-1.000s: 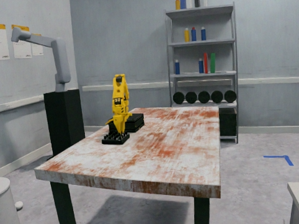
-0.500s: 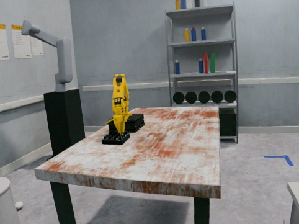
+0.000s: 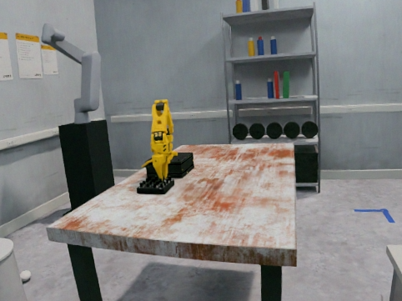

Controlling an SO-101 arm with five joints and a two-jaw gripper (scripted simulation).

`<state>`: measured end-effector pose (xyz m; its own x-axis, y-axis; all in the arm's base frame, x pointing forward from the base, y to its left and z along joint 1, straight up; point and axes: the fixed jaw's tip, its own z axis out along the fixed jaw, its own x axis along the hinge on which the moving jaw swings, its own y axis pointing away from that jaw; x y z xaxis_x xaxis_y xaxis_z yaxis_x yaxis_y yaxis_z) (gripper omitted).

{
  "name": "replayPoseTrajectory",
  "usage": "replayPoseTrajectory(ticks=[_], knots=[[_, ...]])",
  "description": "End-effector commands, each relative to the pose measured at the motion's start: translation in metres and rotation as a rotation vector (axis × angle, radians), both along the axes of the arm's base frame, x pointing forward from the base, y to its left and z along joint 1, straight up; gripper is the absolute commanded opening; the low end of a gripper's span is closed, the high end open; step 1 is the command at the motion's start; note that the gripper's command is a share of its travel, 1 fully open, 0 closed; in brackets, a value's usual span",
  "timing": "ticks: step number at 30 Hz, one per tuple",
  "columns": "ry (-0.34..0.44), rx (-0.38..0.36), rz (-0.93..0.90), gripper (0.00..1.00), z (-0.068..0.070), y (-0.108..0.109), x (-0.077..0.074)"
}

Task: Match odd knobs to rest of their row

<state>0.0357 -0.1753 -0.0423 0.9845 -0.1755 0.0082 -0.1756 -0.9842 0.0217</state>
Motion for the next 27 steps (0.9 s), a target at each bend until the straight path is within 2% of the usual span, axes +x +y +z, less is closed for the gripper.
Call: replayPoseTrajectory(ticks=[1, 13, 27], knots=[[0.004, 0.021, 0.004, 0.10, -0.0025, 0.0063, 0.0002], [0.004, 0.021, 0.004, 0.09, -0.0025, 0.0066, 0.0002], [0.004, 0.021, 0.004, 0.04, -0.0025, 0.0066, 0.0002]])
